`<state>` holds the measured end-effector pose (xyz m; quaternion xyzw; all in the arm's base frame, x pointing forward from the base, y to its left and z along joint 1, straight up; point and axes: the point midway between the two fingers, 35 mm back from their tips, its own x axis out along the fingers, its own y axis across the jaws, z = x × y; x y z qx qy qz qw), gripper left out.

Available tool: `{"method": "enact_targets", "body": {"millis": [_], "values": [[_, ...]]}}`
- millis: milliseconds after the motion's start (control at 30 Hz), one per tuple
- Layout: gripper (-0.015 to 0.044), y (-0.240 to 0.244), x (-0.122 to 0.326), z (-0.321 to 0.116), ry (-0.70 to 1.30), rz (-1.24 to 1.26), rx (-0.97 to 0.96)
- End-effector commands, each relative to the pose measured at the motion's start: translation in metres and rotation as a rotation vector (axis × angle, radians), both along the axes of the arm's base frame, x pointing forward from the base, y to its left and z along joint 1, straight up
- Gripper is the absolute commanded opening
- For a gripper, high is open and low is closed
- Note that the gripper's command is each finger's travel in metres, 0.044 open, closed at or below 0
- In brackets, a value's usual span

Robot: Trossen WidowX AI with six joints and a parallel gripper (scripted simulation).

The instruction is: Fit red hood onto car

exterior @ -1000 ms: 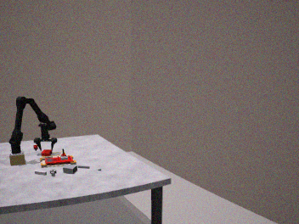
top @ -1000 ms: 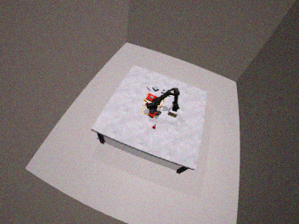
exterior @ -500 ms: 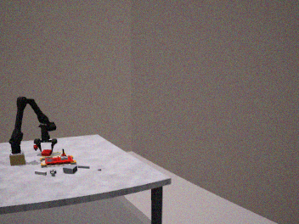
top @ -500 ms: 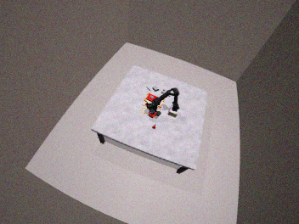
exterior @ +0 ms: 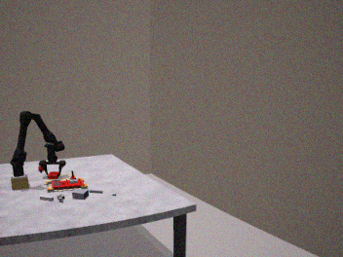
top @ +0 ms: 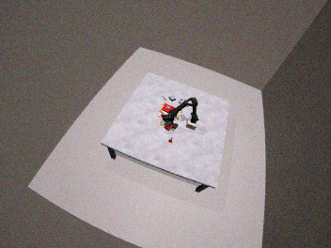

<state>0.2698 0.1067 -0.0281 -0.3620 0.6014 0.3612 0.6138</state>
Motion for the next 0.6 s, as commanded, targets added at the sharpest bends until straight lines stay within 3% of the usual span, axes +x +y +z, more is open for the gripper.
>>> {"method": "enact_targets", "body": {"millis": [0,167,300,567], "values": [[0.044,-0.0009,-0.0007,-0.0028,0.001,-0.006,-0.005],[0.044,-0.0009,-0.0007,-0.0052,0.001,-0.006,-0.005],[0.0335,0.0,0.0,-0.0029,0.0,0.0,0.0],[0.0282,0.0,0.0,-0.0029,0.0,0.0,0.0]]}}
